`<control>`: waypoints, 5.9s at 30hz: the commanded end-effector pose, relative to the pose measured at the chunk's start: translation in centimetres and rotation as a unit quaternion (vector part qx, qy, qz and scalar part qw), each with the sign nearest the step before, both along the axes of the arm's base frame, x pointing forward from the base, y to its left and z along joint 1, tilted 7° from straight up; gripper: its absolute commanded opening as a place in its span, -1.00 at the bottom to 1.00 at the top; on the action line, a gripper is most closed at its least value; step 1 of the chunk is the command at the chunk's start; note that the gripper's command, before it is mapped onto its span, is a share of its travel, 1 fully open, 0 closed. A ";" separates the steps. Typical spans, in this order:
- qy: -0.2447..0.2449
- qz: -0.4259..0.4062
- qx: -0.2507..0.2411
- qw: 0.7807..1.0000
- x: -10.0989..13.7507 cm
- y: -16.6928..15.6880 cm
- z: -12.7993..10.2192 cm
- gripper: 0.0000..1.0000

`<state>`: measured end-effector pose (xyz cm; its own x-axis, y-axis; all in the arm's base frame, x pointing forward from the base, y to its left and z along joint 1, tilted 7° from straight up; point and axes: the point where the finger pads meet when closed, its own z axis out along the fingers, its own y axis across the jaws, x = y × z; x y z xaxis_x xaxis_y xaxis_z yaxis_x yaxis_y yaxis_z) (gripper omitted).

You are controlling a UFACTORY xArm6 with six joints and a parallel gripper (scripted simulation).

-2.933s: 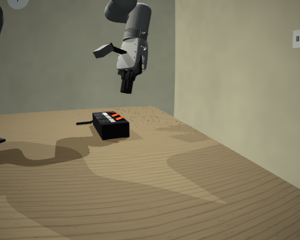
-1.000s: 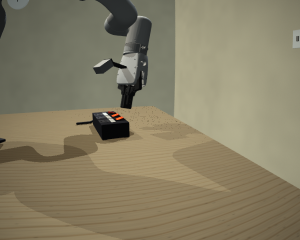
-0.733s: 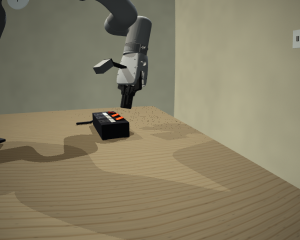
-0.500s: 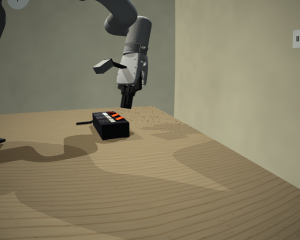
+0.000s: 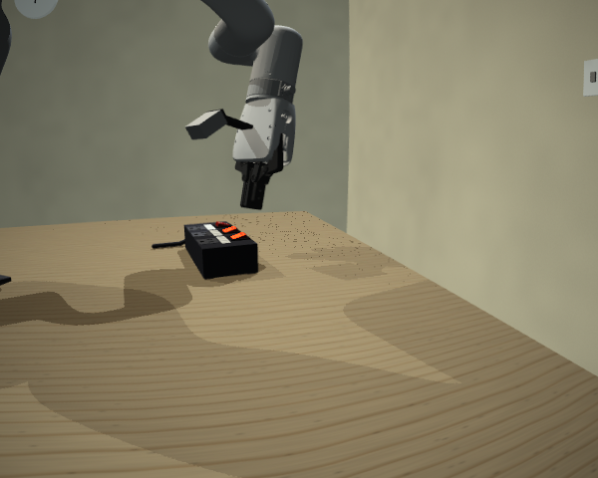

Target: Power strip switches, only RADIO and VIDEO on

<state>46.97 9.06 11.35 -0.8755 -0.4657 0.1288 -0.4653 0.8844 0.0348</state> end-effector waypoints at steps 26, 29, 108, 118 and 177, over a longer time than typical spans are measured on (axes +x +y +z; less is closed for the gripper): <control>-0.002 0.000 0.000 1.000 -0.2 -0.4 3.8 -1.00; -0.002 0.000 0.000 1.000 -0.2 -0.4 3.8 -1.00; 0.127 0.088 -0.092 0.984 -3.7 -2.1 8.5 1.00; 0.142 0.095 -0.103 0.980 -4.1 -2.4 9.3 1.00; 0.142 0.095 -0.103 0.980 -4.1 -2.4 9.3 1.00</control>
<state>42.77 6.69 20.46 -0.6891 -0.5549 0.4661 -0.6197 0.7846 0.0179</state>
